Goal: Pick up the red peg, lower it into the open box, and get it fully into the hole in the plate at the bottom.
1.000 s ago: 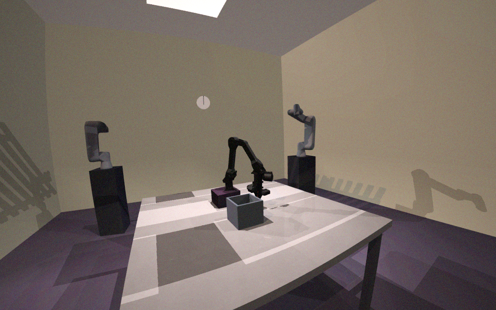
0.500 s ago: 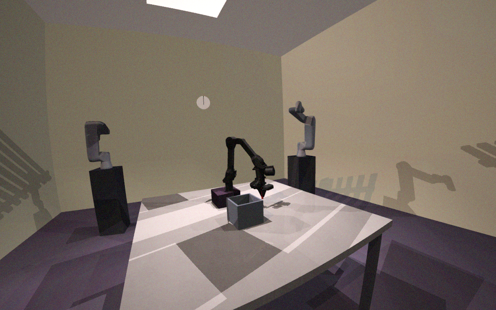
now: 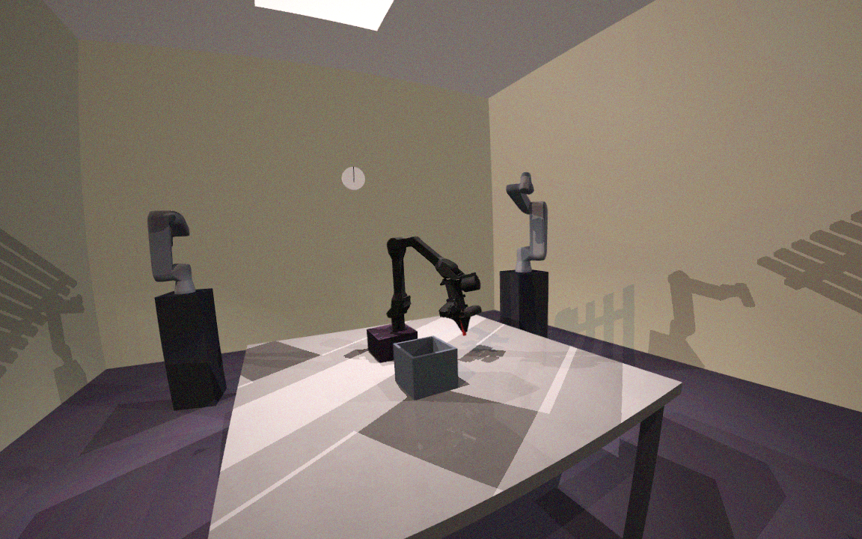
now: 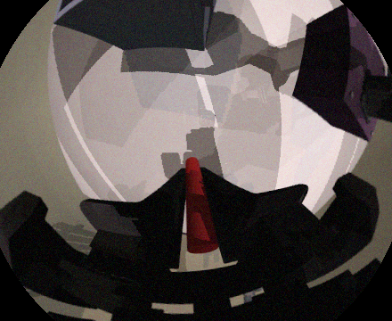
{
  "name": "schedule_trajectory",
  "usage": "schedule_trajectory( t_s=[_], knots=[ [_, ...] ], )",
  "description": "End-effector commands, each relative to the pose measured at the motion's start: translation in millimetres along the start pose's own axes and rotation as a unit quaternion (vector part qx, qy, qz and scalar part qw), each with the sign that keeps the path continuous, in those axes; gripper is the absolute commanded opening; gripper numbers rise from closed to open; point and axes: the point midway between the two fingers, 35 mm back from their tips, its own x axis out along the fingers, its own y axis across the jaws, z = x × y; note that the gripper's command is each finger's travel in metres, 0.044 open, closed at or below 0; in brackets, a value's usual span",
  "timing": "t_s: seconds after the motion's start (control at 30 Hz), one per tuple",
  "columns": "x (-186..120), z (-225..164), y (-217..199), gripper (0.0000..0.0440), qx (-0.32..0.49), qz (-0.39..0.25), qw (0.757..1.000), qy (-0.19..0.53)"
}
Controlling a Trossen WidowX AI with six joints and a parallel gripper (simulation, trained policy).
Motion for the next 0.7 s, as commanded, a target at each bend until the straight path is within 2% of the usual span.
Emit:
schedule_trajectory(
  t_s=[0.0, 0.67],
  knots=[
    [-15, 3, 16, 0.0, -0.004, 0.026, 1.0, -0.001],
    [-72, 61, 65, 0.0, -0.002, 0.084, 0.995, -0.049]
  ],
)
